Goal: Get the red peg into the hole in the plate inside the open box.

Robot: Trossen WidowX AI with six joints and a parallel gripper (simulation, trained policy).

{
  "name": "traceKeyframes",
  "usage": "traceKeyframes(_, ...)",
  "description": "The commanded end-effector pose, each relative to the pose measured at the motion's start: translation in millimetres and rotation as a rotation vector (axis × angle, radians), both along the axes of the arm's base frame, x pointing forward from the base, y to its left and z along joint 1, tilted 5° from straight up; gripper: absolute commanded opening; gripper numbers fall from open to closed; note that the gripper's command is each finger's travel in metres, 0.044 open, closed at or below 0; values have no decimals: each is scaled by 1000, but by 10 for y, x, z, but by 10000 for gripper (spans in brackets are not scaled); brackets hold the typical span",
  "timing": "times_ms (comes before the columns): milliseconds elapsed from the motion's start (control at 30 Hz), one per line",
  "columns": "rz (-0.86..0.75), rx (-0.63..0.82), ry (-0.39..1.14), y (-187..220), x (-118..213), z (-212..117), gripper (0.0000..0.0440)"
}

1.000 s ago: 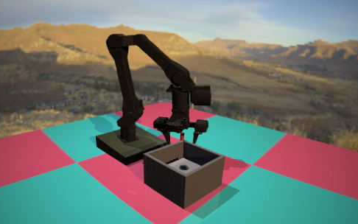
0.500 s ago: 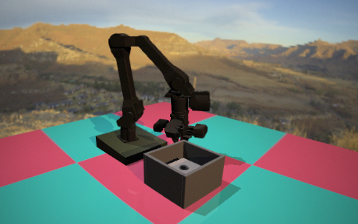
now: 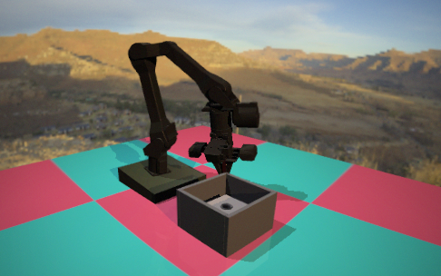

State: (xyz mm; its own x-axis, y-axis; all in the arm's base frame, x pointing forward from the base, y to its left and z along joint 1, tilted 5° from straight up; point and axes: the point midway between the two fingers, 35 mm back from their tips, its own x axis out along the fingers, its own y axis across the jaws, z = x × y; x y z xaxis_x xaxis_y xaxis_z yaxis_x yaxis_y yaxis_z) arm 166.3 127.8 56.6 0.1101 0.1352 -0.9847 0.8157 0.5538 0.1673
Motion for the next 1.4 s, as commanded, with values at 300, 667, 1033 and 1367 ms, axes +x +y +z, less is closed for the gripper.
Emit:
traceKeyframes(300, 52, -39, -152, -150, 290, 534, 2)
traceKeyframes(667, 23, -77, -236, -390, 611, 892, 0)
traceKeyframes(1033, -50, -107, -271, -700, 922, 982, 0)
traceKeyframes(1367, -112, -121, -280, -947, 1149, 933, 1)
